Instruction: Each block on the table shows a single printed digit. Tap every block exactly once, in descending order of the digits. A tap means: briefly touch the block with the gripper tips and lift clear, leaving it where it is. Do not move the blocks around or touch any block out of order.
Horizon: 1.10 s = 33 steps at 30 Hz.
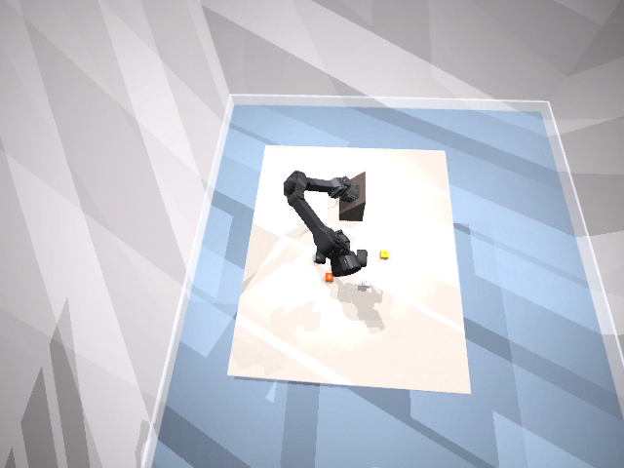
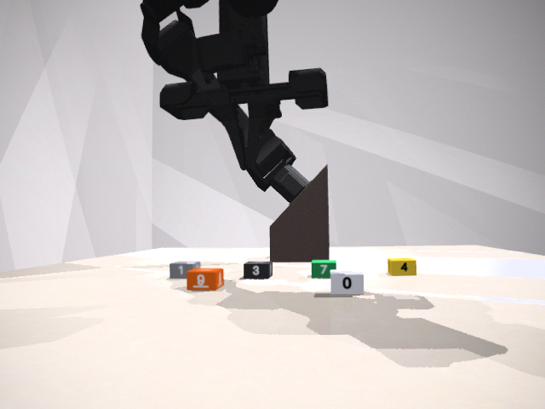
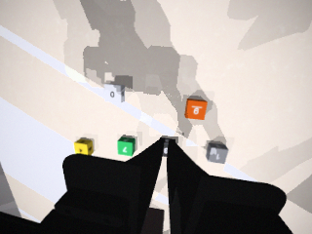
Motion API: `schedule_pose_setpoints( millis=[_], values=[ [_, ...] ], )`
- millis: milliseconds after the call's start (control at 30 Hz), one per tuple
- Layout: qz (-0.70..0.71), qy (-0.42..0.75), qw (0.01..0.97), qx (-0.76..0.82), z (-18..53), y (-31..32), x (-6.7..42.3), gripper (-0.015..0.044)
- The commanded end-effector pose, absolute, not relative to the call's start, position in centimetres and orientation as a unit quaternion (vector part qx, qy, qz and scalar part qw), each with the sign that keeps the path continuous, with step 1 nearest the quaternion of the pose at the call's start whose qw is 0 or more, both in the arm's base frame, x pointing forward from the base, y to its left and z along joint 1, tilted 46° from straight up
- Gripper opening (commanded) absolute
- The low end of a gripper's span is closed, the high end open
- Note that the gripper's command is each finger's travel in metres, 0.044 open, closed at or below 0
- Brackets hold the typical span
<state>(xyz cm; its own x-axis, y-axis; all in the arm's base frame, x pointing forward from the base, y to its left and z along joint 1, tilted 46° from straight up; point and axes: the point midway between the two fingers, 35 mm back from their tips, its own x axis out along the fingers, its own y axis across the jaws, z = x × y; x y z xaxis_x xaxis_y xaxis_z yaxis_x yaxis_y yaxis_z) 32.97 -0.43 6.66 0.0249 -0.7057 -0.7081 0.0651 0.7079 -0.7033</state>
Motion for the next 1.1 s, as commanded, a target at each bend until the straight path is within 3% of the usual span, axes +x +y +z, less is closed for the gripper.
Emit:
schedule_pose_setpoints(
  millis=[0, 133, 400, 600, 1067],
  values=[
    [-0.280, 0.645, 0.662, -0.260, 2.4, 3.5, 29.1, 0.0020],
    [-0.285, 0.644, 0.659, -0.263, -0.1, 5.5, 25.6, 0.0020],
    [-0.285, 0.644, 0.659, -0.263, -0.4, 5.2, 25.7, 0.0020],
    [-0.287, 0.643, 0.659, -0.264, -5.7, -0.4, 25.7, 0.0020],
    [-0.286, 0.643, 0.659, -0.264, -6.3, -1.0, 25.7, 0.0020]
  ],
)
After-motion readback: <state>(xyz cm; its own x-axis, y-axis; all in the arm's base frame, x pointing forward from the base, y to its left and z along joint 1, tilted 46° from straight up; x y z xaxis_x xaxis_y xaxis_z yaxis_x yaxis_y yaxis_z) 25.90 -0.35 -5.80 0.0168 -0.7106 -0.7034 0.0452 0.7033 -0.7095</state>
